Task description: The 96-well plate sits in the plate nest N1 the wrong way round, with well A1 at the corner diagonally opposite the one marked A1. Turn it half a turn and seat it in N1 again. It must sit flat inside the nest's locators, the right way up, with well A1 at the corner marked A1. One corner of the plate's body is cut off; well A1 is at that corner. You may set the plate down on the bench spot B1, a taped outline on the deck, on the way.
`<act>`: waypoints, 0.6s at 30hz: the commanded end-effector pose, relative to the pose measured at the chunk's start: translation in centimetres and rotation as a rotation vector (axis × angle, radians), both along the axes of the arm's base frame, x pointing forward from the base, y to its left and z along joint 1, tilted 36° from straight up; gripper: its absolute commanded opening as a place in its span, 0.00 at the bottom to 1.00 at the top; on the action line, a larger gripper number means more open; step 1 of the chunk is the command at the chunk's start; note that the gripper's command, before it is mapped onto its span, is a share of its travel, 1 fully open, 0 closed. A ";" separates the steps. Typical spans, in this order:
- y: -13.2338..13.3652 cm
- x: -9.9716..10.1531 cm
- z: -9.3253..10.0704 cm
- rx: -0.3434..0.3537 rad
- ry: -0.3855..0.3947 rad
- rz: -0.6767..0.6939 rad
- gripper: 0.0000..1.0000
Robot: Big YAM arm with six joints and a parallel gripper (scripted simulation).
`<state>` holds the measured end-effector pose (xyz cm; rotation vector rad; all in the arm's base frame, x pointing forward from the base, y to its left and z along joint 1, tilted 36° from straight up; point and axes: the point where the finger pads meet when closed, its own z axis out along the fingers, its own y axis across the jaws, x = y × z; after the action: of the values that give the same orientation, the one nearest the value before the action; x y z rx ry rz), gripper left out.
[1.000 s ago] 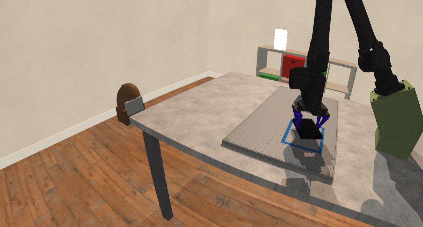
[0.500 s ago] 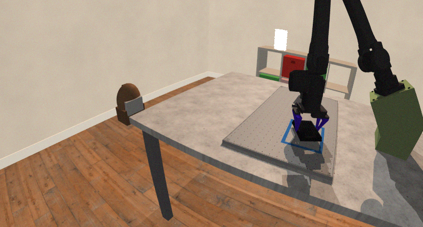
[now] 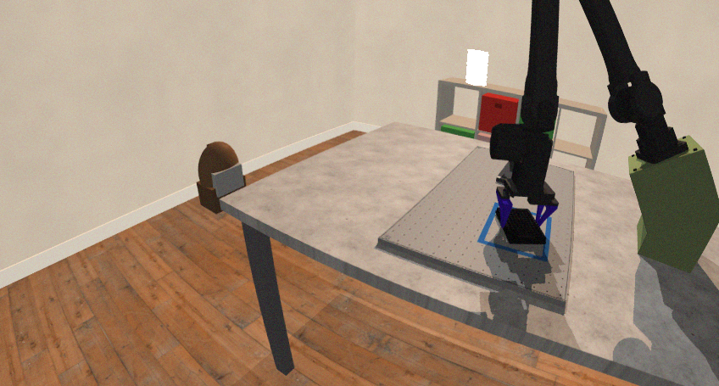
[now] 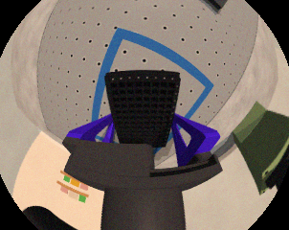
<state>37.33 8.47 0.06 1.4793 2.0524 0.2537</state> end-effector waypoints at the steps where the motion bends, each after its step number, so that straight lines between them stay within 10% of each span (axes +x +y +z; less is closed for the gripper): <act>1: 0.0 0.9 0.1 0.003 -0.015 0.000 0.00; 12: 0.2 0.5 0.3 0.005 -0.015 0.002 0.00; 13: 0.2 0.5 0.3 0.005 -0.015 0.002 1.00; 18: 0.2 0.5 0.3 0.005 -0.015 0.002 1.00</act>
<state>37.37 8.45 -0.08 1.4796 2.0530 0.2522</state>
